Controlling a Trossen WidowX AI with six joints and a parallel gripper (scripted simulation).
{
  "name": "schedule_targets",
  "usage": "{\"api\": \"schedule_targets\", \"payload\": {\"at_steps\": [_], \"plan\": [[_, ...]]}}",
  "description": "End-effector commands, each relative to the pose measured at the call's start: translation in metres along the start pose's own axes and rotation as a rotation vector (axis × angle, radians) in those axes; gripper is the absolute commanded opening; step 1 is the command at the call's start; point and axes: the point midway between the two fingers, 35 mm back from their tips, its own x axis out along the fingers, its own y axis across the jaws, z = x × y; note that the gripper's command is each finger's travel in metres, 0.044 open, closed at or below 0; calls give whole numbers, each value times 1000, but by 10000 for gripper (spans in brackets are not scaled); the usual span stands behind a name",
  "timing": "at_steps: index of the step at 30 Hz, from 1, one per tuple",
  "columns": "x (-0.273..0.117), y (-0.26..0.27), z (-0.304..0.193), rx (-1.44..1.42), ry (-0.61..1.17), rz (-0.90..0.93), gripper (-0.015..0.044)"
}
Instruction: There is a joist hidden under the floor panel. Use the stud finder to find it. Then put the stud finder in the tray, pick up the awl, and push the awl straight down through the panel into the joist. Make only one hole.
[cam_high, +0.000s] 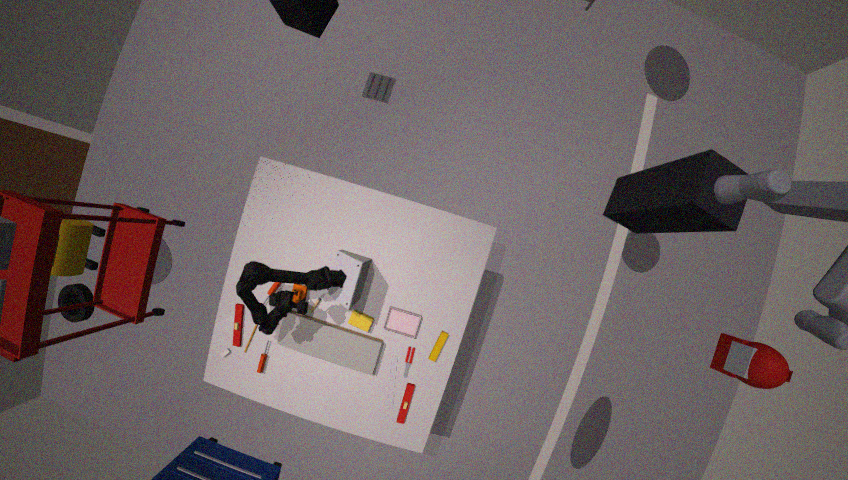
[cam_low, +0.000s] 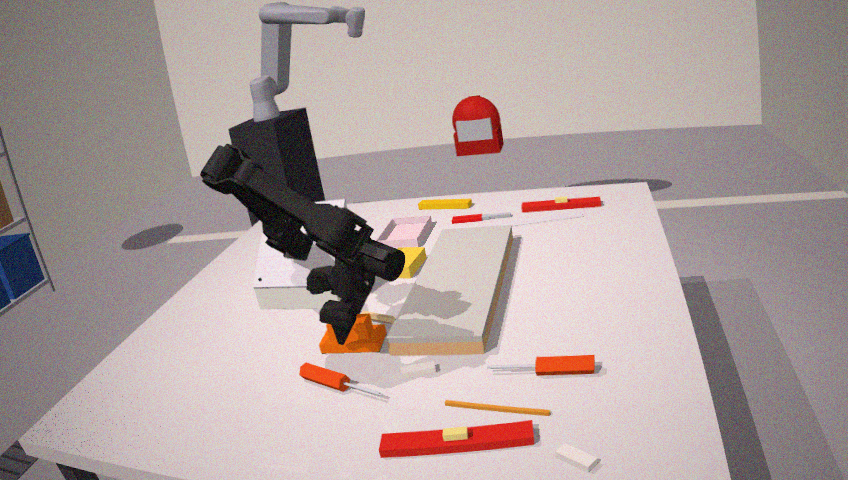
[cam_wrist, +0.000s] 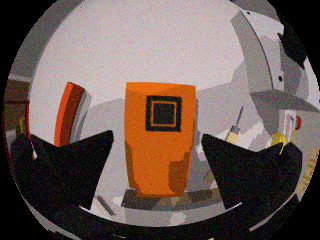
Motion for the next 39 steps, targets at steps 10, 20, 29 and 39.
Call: {"api": "schedule_targets", "payload": {"at_steps": [10, 20, 29, 39], "plan": [[4, -2, 0, -11, -9, 1, 262], [4, -2, 0, -11, -9, 1, 195], [-1, -2, 0, -11, -8, -1, 77], [-56, -3, 11, -12, -5, -10, 0]]}}
